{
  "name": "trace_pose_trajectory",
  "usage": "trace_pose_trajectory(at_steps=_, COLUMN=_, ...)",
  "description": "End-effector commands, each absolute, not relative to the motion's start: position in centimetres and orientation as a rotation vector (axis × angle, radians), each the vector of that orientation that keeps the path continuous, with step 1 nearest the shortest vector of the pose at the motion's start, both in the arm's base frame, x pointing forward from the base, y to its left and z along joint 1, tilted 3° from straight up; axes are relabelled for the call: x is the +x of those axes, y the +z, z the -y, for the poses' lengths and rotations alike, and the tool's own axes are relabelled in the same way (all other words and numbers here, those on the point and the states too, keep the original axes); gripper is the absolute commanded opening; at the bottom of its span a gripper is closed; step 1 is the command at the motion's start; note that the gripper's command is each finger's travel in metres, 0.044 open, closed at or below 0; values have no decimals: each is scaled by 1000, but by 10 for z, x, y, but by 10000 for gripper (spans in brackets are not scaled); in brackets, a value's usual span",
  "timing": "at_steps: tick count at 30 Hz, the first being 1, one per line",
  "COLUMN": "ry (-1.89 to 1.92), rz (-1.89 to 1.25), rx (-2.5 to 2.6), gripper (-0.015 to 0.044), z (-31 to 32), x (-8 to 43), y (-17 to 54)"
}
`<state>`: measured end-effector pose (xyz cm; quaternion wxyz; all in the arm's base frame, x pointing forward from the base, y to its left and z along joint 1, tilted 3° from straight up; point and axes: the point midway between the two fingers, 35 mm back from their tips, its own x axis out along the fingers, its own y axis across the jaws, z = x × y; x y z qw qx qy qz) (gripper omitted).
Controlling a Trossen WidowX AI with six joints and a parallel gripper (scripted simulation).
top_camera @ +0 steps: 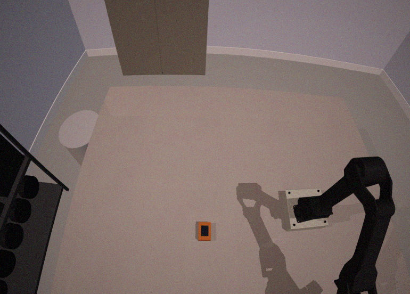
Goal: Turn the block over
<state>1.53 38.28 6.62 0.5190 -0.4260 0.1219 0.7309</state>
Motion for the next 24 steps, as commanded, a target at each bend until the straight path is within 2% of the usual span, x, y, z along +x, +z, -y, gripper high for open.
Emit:
trace_pose_trajectory(at_steps=1, ry=1528, rz=-519, rx=-938, gripper=440, z=-374, x=90, y=68)
trace_pose_trajectory(at_steps=6, ry=1273, rz=-749, rx=-820, gripper=440, z=-345, x=165, y=70)
trace_pose_trajectory(at_steps=14, ry=902, rz=-1050, rx=-645, gripper=440, z=-262, x=262, y=70)
trace_pose_trajectory(at_steps=24, ry=330, rz=-1341, rx=-242, gripper=440, z=-124, x=335, y=90)
